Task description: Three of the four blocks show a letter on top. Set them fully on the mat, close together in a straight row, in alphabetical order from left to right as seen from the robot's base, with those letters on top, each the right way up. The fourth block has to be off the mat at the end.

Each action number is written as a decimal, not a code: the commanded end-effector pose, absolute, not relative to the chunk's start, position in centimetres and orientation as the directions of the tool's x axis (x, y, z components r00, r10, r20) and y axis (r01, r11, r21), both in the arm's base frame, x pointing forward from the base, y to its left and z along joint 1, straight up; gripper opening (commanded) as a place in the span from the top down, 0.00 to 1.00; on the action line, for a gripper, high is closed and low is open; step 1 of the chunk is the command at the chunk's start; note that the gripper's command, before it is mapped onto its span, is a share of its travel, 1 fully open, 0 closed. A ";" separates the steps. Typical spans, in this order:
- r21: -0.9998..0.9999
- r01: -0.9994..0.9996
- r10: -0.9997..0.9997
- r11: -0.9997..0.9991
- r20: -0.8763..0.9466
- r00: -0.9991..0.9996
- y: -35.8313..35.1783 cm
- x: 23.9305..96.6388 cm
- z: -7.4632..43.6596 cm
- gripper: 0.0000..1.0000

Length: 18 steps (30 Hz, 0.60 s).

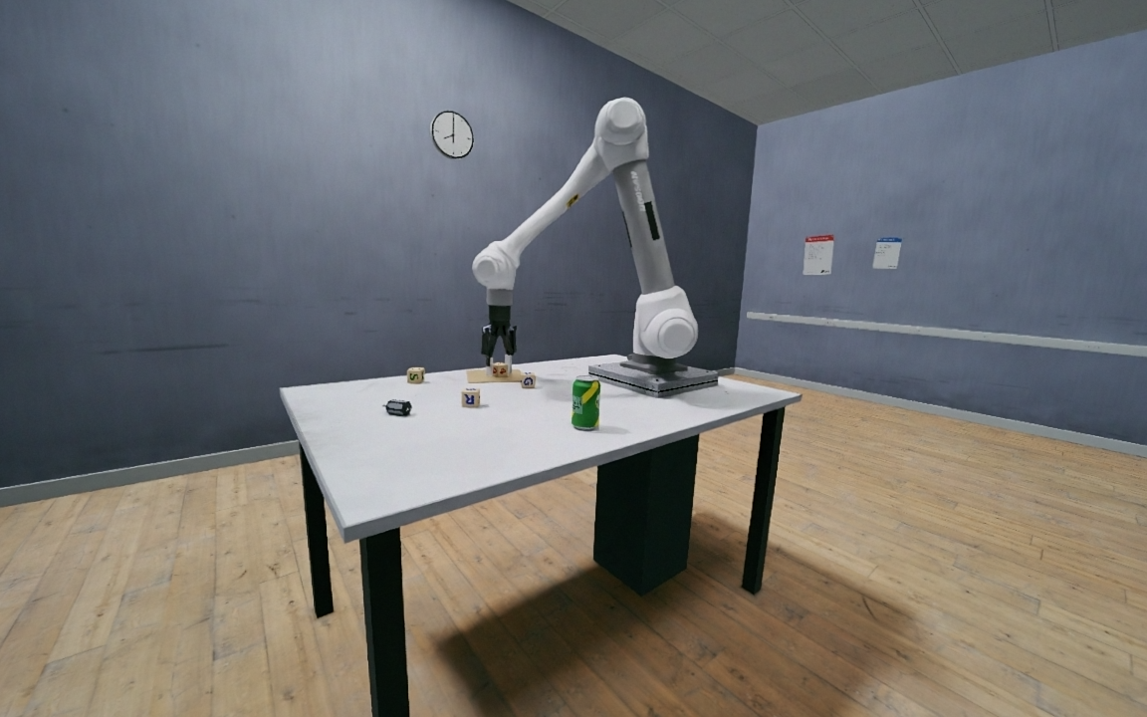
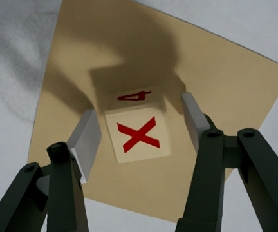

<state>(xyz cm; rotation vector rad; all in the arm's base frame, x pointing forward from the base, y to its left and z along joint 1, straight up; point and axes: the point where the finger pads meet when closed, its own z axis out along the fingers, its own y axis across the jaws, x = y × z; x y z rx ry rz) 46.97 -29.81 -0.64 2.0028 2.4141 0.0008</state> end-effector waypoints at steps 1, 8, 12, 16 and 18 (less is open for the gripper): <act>0.002 0.983 0.983 0.184 0.001 -0.184 -29.6 46.7 -1.1 0.45; 0.002 0.983 0.983 0.184 0.001 -0.184 -29.6 46.7 -1.1 0.45; 0.002 0.983 0.983 0.184 0.001 -0.184 -29.6 46.7 -1.1 0.56; 0.002 0.983 0.983 0.184 0.001 -0.184 -29.6 46.7 -1.1 0.56; 0.002 0.983 0.983 0.184 0.001 -0.184 -29.6 46.7 -1.1 0.56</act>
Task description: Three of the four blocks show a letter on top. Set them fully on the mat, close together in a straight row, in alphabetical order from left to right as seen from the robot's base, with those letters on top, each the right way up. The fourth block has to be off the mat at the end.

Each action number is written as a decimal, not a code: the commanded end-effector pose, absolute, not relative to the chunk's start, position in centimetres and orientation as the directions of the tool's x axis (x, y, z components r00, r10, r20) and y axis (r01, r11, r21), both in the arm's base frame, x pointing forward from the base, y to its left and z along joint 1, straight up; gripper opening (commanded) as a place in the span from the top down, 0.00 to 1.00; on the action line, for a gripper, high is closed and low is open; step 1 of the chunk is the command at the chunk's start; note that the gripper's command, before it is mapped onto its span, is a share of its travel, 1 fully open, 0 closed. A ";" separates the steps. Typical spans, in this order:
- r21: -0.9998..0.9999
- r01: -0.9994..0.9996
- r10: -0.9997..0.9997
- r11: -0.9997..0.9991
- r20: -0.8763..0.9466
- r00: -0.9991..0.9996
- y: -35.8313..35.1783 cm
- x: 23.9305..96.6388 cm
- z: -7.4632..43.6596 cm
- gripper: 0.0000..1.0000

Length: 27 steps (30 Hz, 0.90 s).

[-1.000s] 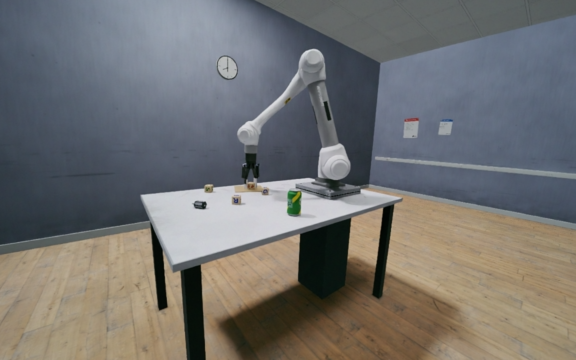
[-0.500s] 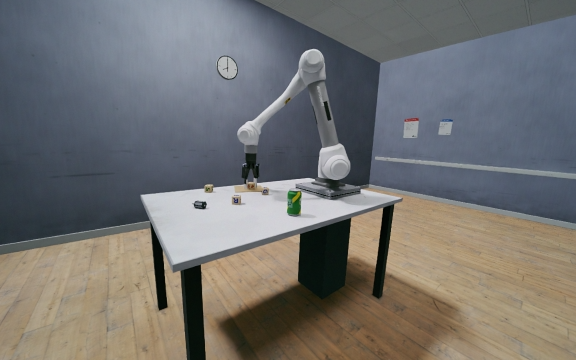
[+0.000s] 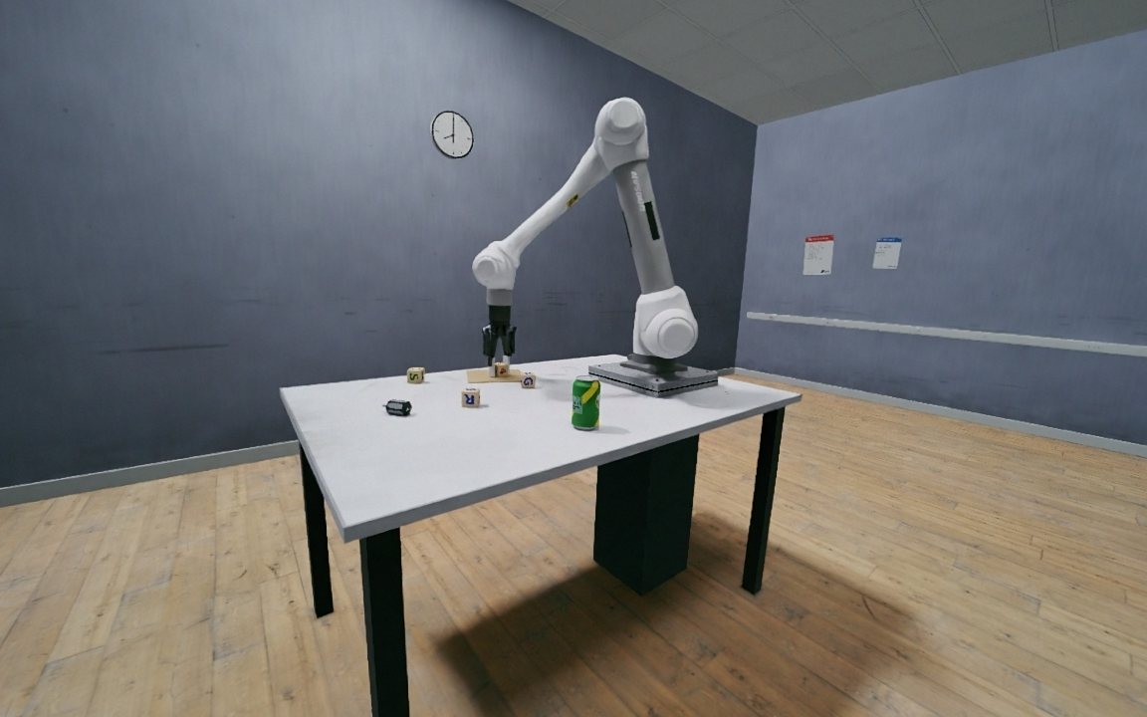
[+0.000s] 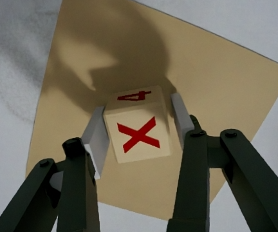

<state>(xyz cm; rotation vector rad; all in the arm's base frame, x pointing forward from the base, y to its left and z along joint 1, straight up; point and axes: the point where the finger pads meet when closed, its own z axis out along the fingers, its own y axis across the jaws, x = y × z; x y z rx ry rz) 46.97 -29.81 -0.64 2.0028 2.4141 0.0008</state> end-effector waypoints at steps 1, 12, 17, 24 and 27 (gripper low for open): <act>0.002 0.983 0.983 0.184 0.001 -0.184 -29.6 46.7 -1.1 0.56; 0.002 0.983 0.983 0.184 0.001 -0.184 -29.6 46.7 -1.1 0.67; 0.002 0.983 0.983 0.184 0.001 -0.184 -29.6 46.7 -1.1 0.67; 0.002 0.983 0.983 0.184 0.001 -0.184 -29.6 46.7 -1.1 0.67; 0.002 0.983 0.983 0.184 0.001 -0.184 -29.6 46.7 -1.1 0.67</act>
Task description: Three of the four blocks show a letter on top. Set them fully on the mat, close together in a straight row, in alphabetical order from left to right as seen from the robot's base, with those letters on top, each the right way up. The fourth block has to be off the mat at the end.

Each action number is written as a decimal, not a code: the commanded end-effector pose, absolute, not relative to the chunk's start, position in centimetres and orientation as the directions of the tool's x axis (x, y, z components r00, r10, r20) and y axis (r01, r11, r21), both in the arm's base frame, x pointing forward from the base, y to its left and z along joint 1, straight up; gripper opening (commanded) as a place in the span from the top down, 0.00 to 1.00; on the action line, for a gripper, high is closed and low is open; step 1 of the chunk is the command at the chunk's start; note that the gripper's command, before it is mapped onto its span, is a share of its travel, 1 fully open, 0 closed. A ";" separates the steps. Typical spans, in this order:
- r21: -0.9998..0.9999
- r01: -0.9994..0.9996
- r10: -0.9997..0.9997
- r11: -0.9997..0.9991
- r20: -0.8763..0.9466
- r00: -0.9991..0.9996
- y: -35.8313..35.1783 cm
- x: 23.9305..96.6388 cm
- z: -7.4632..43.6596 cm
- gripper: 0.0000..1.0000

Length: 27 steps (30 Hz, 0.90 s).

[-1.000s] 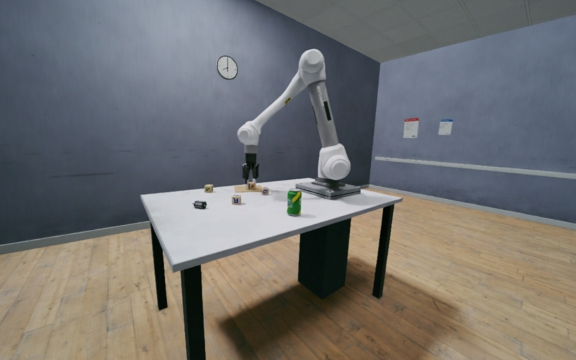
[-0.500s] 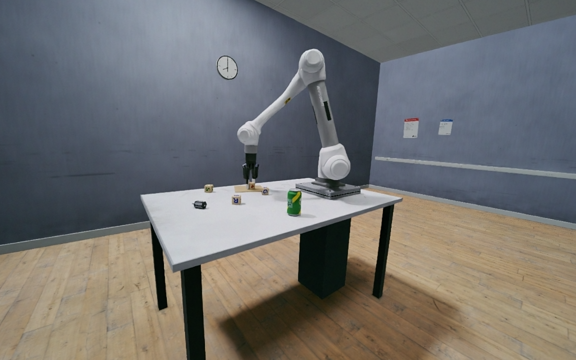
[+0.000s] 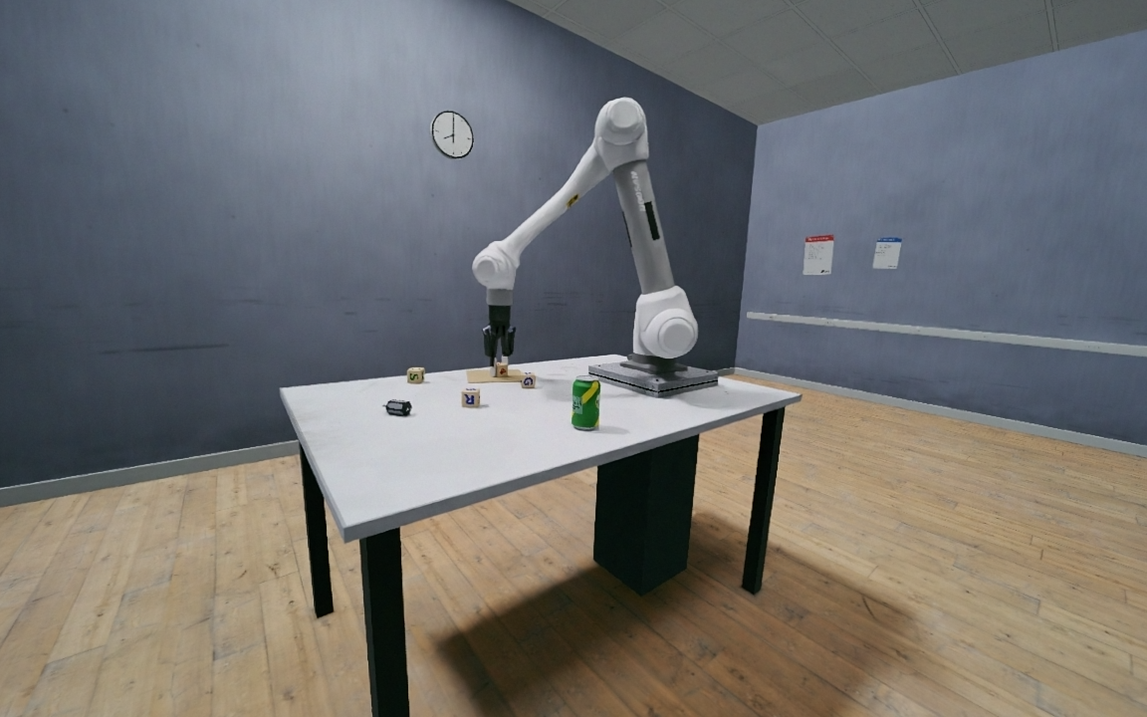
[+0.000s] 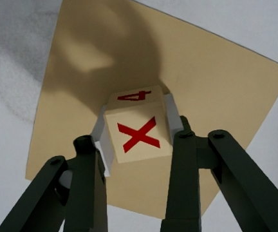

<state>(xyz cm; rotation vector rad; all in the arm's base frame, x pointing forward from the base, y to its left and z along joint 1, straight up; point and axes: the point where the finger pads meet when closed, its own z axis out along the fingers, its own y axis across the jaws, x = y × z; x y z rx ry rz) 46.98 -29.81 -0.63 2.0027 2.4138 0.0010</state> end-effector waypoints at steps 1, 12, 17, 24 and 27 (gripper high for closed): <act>0.002 0.983 0.983 0.184 0.001 -0.184 -29.6 46.7 -1.1 0.67; 0.002 0.983 0.983 0.184 0.001 -0.184 -29.6 46.7 -1.1 0.67; 0.001 0.983 0.983 0.184 0.003 -0.184 -29.6 46.6 -0.8 0.67; 0.005 0.983 0.983 0.184 -0.002 -0.184 -29.9 47.0 1.4 0.67; 0.005 0.983 0.983 0.184 -0.002 -0.184 -29.8 47.0 3.4 0.67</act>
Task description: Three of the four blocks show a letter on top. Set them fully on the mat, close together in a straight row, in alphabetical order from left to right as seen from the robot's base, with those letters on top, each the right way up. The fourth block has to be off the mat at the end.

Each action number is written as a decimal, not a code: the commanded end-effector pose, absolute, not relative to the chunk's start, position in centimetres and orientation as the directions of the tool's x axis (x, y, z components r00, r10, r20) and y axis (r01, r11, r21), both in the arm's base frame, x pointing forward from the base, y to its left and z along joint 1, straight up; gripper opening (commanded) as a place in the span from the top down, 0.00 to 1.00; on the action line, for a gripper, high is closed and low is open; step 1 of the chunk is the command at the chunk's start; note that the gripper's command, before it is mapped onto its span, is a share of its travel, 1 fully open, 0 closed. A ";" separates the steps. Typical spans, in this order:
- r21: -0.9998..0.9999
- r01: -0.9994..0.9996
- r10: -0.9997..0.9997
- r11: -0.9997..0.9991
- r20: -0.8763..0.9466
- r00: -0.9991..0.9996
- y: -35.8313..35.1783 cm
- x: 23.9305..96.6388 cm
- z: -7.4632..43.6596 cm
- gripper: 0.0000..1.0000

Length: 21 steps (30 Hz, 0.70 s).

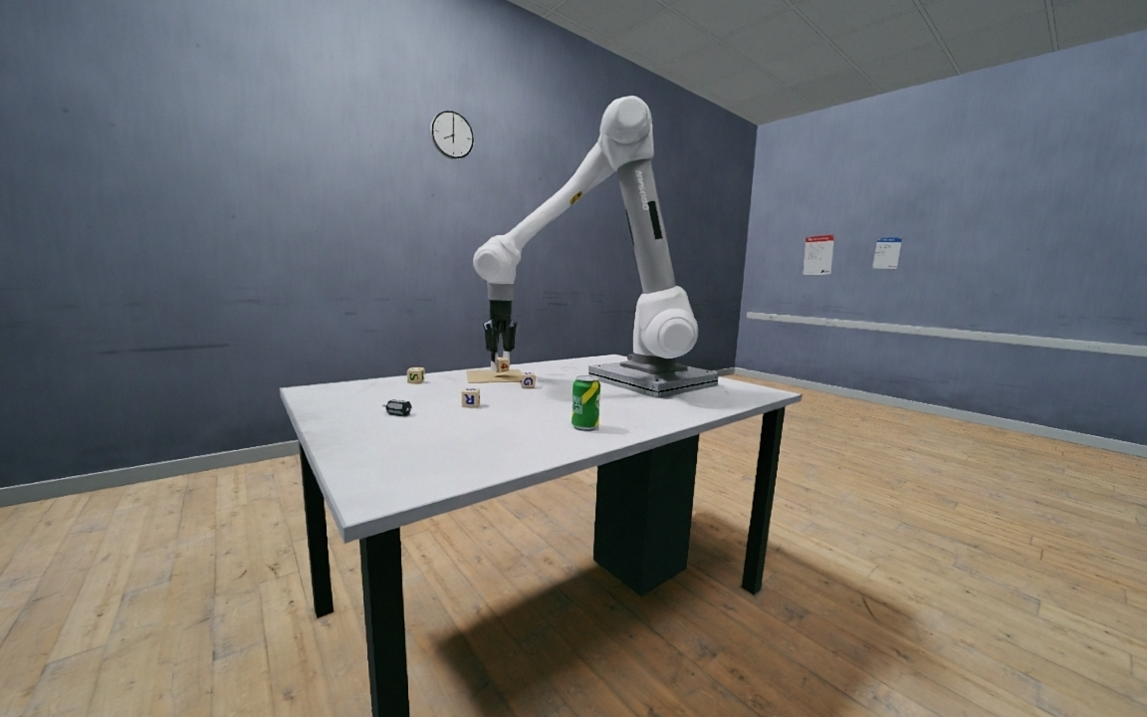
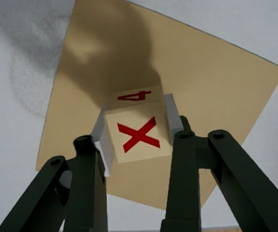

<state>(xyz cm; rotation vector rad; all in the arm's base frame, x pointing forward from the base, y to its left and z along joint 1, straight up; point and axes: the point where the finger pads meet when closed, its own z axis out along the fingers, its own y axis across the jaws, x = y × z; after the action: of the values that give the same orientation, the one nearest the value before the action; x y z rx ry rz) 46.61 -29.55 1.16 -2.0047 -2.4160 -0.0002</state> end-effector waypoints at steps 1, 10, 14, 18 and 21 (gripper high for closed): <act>0.005 0.983 0.983 0.184 -0.002 -0.184 -29.8 47.0 4.2 0.67; 0.005 0.983 0.983 0.184 -0.002 -0.184 -29.8 46.9 9.3 0.67; 0.005 0.983 0.983 0.184 -0.002 -0.184 -29.8 46.9 9.5 0.67; 0.005 0.983 0.983 0.184 -0.002 -0.184 -29.8 46.9 9.5 0.67; 0.005 0.983 0.983 0.184 -0.002 -0.184 -29.8 46.9 9.5 0.67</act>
<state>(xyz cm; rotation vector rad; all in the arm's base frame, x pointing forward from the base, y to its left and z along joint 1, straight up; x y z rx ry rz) 46.66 -29.58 8.82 -2.0053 -2.4168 -0.0005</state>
